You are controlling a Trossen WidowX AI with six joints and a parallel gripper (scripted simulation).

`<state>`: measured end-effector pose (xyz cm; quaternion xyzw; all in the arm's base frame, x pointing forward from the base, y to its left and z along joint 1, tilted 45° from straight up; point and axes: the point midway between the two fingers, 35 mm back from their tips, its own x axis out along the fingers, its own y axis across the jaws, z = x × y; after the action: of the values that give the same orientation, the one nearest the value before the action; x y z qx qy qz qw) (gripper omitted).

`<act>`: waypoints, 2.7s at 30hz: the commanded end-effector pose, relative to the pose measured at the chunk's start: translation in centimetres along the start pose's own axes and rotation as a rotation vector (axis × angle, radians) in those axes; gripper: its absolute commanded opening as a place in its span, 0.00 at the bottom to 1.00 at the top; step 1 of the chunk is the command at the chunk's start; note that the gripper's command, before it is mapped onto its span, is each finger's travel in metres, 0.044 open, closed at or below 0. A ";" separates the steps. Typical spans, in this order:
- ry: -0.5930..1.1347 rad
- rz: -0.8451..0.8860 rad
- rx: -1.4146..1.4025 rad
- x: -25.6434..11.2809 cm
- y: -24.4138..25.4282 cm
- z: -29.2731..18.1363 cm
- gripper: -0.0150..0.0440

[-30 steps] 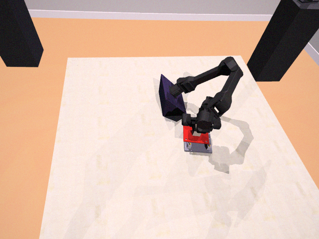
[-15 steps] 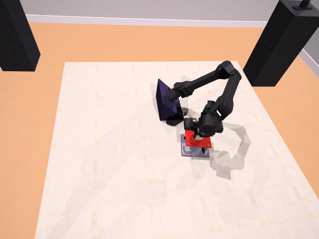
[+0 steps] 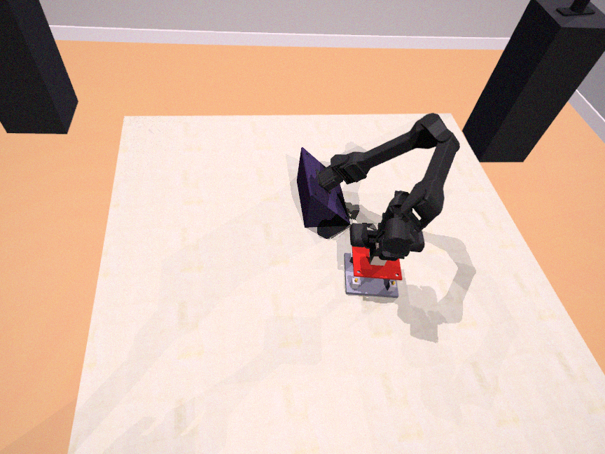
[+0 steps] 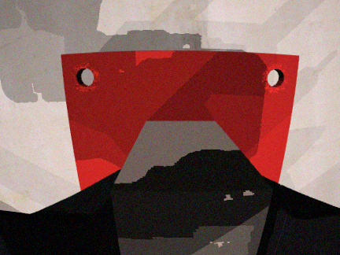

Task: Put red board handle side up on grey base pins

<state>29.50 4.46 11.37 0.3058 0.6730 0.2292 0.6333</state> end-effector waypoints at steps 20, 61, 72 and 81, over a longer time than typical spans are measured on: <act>-0.001 0.004 0.004 2.1 0.4 -0.2 0.25; -0.002 0.000 0.002 3.6 0.5 -0.1 0.25; -0.002 -0.004 0.000 3.6 0.4 -0.1 0.61; -0.002 -0.004 0.000 3.2 0.4 -0.1 1.00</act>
<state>29.41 7.27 9.15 0.3056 0.6730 0.2274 0.6340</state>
